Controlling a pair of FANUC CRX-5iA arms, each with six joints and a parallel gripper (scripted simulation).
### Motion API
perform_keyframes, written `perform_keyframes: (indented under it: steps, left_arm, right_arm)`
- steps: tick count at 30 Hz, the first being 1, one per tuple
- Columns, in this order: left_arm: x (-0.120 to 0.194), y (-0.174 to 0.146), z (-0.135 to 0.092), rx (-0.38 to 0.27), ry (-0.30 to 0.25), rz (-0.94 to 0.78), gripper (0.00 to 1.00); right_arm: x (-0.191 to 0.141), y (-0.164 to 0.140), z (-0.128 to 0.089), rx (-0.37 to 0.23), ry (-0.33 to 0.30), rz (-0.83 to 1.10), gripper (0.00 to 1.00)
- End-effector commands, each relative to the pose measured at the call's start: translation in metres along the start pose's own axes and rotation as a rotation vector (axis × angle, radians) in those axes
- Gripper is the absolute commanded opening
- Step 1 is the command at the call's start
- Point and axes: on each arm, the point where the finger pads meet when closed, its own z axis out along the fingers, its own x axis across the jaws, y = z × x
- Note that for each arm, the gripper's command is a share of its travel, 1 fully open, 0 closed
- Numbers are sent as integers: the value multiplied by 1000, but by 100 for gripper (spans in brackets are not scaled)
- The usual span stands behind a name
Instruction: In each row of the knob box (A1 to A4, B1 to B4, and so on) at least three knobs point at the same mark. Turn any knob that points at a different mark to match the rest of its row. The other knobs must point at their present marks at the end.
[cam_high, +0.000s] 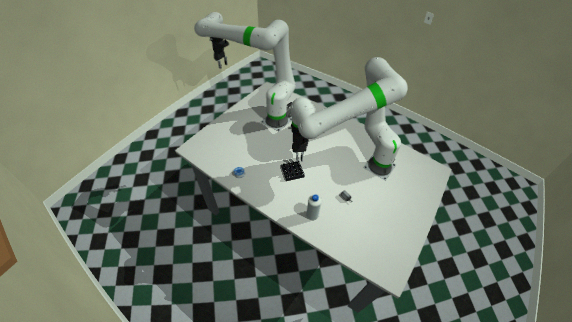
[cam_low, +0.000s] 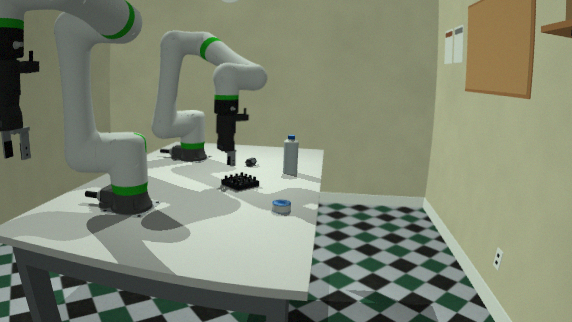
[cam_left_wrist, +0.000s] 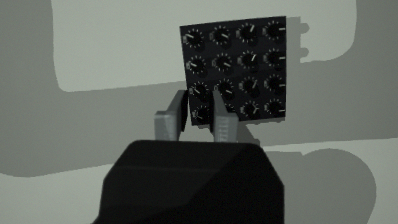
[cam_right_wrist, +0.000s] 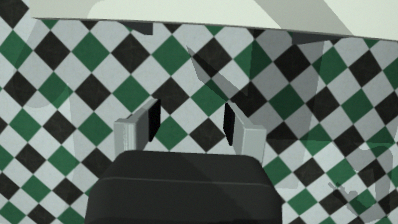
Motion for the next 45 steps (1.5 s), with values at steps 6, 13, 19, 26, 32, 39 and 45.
perform_keyframes:
  steps: [6,13,19,26,32,39,45]
  left_arm:
    - [1,0,8,0,2,0,46]
    - [1,0,17,0,2,0,46]
    - [1,0,24,0,2,0,46]
    - [1,0,28,0,2,0,46]
    - [1,0,30,0,2,0,46]
    - [1,0,31,0,2,0,46]
    - [1,0,31,0,2,0,46]
  right_arm:
    - [0,0,-1,-2,0,0,100]
    - [0,0,-1,-2,0,0,100]
    - [0,0,-1,-2,0,0,100]
    - [0,0,-1,-2,0,0,100]
    - [0,0,-1,-2,0,0,100]
    - [0,0,-1,-2,0,0,100]
    - [0,0,-1,-2,0,0,100]
